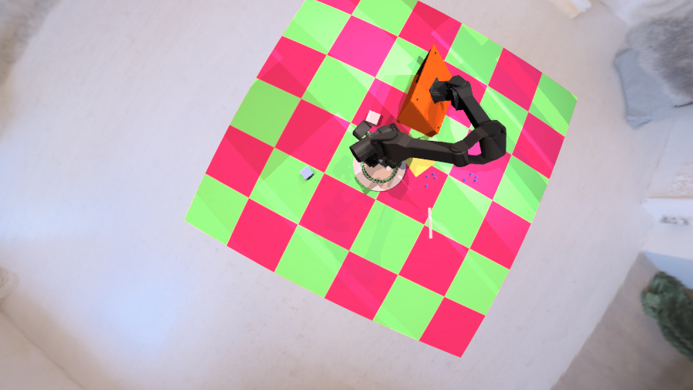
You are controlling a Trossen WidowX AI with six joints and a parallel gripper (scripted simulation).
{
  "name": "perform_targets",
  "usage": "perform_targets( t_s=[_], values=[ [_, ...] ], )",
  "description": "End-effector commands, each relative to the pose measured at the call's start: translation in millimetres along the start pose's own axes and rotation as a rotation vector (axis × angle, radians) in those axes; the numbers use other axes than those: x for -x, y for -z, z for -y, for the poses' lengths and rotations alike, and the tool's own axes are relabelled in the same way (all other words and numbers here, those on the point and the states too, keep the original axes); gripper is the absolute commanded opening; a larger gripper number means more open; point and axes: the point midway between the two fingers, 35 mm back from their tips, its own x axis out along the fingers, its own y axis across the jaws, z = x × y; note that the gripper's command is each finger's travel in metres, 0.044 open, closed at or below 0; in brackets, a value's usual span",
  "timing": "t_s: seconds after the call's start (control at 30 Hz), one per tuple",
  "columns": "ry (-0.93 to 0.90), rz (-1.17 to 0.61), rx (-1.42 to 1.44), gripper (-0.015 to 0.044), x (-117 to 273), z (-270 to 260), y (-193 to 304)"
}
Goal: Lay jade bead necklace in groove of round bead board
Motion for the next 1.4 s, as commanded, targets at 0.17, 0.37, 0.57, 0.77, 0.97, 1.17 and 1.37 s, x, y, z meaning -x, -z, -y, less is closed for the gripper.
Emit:
perform_targets(
  t_s=[0.17,0.37,0.57,0.77,0.97,1.17,1.37],
  values=[
    [0.001,-0.001,0.003,0.0000,1.5,7.3,1.2],
    [0.001,-0.001,0.003,0.0000,-5.2,7.3,1.3],
    [0.001,0.001,0.009,0.0079,-2.9,6.5,0.2],
    [0.001,0.001,0.009,0.0236,-2.9,6.5,0.2],
    [0.001,0.000,0.005,0.0394,0.1,7.1,0.9],
    [0.001,-0.001,0.003,0.0440,1.5,6.7,0.8],
    [0.001,-0.001,0.003,0.0440,1.5,6.7,0.8]
  ],
)
